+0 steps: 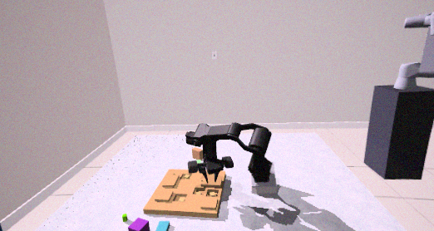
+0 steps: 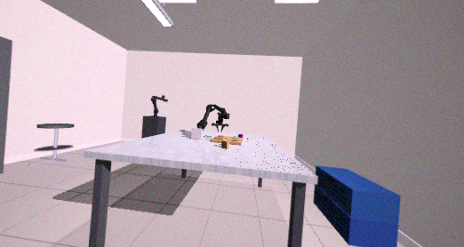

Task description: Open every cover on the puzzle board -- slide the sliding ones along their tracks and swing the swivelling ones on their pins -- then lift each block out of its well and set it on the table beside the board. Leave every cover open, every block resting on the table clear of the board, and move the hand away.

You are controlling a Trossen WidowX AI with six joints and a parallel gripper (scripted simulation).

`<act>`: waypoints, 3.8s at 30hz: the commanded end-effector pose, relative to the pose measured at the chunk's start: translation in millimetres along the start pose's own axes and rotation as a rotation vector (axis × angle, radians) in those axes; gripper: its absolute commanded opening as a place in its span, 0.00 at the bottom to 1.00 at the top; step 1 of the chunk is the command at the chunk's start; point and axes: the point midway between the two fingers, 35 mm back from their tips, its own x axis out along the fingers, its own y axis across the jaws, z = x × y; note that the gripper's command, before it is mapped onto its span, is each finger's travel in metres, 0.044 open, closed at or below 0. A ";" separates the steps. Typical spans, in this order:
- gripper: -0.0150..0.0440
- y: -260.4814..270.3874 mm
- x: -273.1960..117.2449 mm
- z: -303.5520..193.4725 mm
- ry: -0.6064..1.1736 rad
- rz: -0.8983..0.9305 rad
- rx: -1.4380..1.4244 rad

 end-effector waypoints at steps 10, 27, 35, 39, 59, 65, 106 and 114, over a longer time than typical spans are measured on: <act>0.50 2.7 27.3 1.4 -0.006 0.002 0.001; 0.50 2.9 27.3 1.6 -0.006 0.002 0.001; 0.50 2.8 27.7 1.6 -0.006 0.002 0.001; 0.50 2.4 30.5 1.6 -0.005 0.002 0.001; 0.50 0.5 48.7 2.7 -0.006 0.002 0.001; 0.50 0.5 48.7 2.7 -0.006 0.002 0.001; 0.39 -0.4 51.0 1.6 0.000 0.002 -0.003; 0.39 -0.5 40.8 1.1 0.000 0.002 -0.002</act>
